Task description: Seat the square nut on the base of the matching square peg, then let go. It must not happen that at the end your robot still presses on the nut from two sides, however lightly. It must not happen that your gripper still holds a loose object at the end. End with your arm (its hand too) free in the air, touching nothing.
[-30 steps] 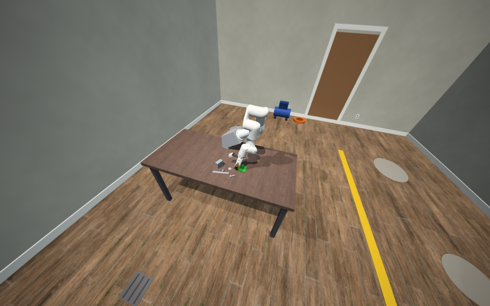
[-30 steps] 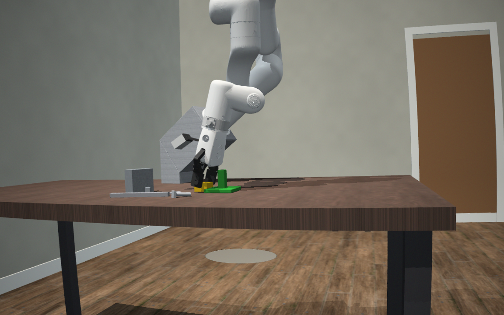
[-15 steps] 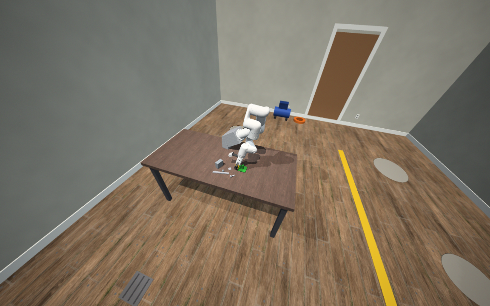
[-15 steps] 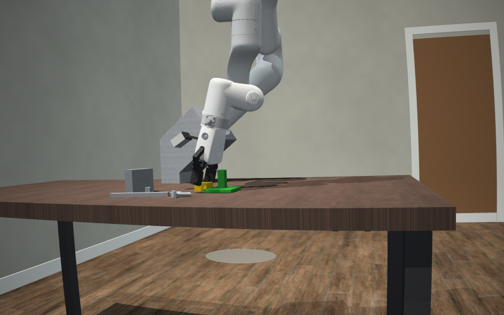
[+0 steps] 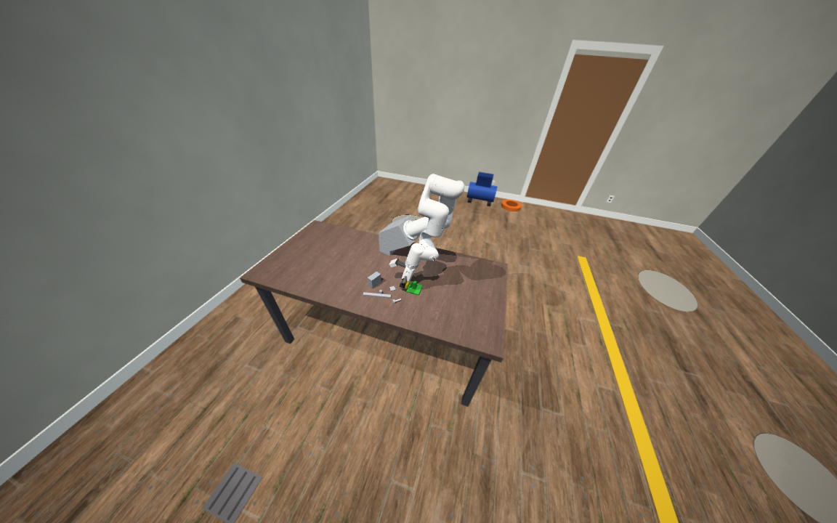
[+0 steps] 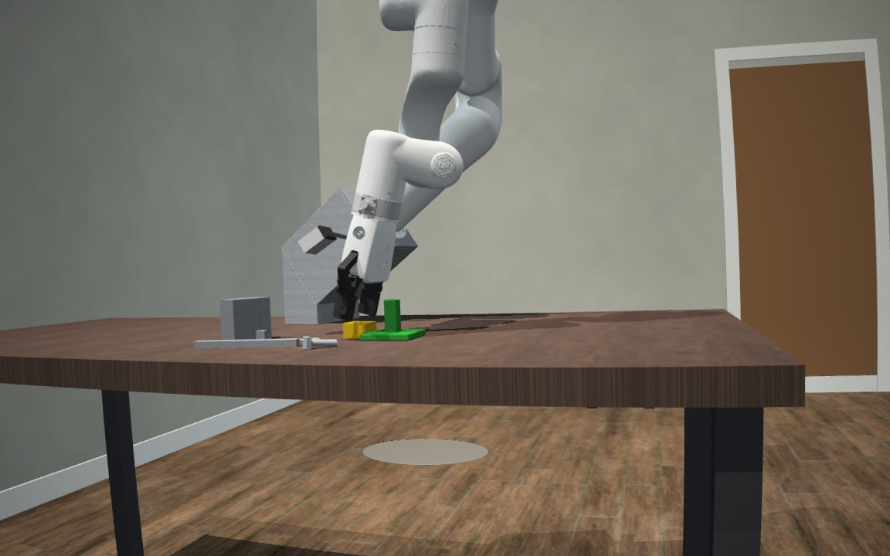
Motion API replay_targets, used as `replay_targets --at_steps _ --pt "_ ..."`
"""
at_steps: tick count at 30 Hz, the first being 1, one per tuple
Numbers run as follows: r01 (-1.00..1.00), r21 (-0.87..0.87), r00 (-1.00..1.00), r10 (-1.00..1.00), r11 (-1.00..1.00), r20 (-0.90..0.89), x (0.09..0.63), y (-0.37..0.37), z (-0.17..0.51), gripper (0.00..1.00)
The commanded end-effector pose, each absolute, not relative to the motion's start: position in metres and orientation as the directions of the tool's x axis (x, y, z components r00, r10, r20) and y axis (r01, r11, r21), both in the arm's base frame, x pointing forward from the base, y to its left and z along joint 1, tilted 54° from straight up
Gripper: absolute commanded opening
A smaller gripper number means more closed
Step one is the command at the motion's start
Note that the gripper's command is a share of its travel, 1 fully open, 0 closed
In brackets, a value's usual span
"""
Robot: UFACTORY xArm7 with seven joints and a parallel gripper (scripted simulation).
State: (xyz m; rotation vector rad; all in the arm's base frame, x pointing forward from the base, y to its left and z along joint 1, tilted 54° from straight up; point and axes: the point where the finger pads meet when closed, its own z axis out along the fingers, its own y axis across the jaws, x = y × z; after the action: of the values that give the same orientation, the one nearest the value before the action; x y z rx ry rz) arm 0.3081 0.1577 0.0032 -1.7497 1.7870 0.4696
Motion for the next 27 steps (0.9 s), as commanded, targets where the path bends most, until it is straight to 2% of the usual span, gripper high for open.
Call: replay_targets --at_steps 1,27 --pt "-0.986 -0.151 0.036 -0.777 0.076 -0.628 0.309 0.151 0.006 1.0" --pt "-0.985 -0.154 0.039 -0.775 0.076 -0.631 0.307 0.119 0.018 1.0"
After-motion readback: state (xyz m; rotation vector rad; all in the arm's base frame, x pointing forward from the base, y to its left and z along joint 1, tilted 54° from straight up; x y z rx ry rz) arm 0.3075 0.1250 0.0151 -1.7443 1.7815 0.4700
